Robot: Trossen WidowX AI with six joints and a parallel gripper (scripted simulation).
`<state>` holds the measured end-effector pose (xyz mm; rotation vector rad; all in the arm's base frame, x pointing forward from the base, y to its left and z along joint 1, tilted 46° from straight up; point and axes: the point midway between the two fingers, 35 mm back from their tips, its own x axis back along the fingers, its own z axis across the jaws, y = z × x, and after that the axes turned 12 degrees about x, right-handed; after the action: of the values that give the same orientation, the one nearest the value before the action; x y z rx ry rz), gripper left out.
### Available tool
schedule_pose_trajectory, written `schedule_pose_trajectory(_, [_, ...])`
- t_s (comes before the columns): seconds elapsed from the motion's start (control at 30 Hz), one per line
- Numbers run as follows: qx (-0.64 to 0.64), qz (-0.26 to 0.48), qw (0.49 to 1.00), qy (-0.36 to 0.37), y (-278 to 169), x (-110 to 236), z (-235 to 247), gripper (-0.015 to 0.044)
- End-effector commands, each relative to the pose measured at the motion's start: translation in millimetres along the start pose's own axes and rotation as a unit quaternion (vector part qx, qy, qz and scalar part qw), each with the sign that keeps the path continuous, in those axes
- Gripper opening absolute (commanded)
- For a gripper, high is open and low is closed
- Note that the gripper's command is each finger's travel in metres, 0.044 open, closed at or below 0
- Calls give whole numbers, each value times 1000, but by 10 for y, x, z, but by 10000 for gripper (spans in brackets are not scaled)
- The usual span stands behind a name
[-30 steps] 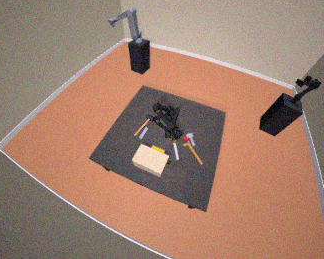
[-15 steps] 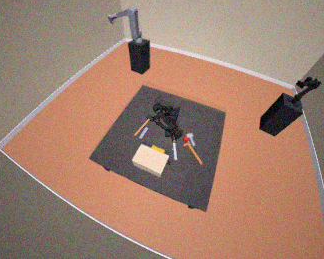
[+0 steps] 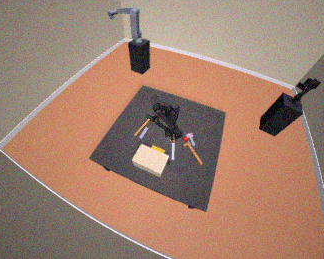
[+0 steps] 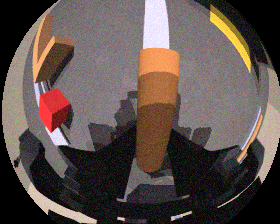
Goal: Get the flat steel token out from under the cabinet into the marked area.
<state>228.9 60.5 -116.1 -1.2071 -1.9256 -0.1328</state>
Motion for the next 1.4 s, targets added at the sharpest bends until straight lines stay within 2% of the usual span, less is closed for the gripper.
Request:
schedule_pose_trajectory(0.0, [-18,-1,1000,0,4,1,4,0])
schedule_pose_trajectory(1.37, [-178,0,984,0,-5,1,7,0])
